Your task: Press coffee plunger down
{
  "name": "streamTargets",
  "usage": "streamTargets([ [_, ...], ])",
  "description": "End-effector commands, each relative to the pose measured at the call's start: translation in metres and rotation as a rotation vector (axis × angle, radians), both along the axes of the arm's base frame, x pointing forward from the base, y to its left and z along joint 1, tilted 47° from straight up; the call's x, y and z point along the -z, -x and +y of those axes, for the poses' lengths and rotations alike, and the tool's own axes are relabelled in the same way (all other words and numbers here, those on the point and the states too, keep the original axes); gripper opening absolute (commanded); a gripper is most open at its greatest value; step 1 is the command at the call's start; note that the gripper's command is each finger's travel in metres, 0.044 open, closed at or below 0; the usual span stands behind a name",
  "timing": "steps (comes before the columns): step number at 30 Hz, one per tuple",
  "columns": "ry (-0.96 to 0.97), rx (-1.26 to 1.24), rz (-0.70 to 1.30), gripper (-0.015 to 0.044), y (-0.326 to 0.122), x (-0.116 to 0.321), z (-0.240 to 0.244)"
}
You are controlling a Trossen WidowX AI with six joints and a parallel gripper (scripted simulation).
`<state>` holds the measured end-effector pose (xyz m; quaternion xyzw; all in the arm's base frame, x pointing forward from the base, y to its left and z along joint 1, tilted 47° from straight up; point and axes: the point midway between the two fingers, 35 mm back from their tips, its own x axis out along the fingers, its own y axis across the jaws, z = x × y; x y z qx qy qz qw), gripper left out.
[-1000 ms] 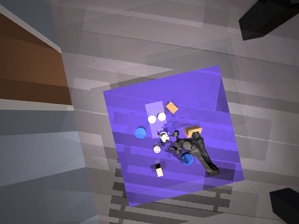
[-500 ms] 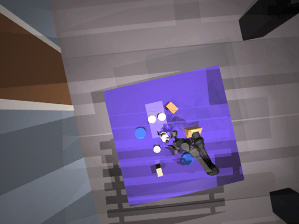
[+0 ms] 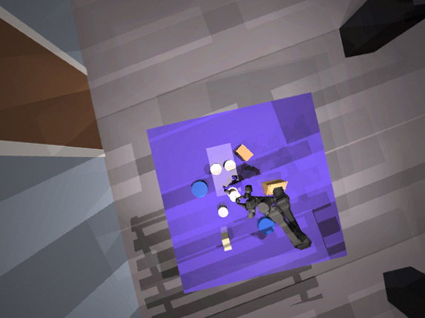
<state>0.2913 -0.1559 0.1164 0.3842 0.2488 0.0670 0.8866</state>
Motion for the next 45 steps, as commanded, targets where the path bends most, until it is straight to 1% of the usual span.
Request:
streamTargets([
  [1,-0.007,0.002,0.004,0.0126,0.0,0.002,0.001],
  [45,-0.004,0.001,0.009,0.0126,-0.01,0.054,0.048],
])
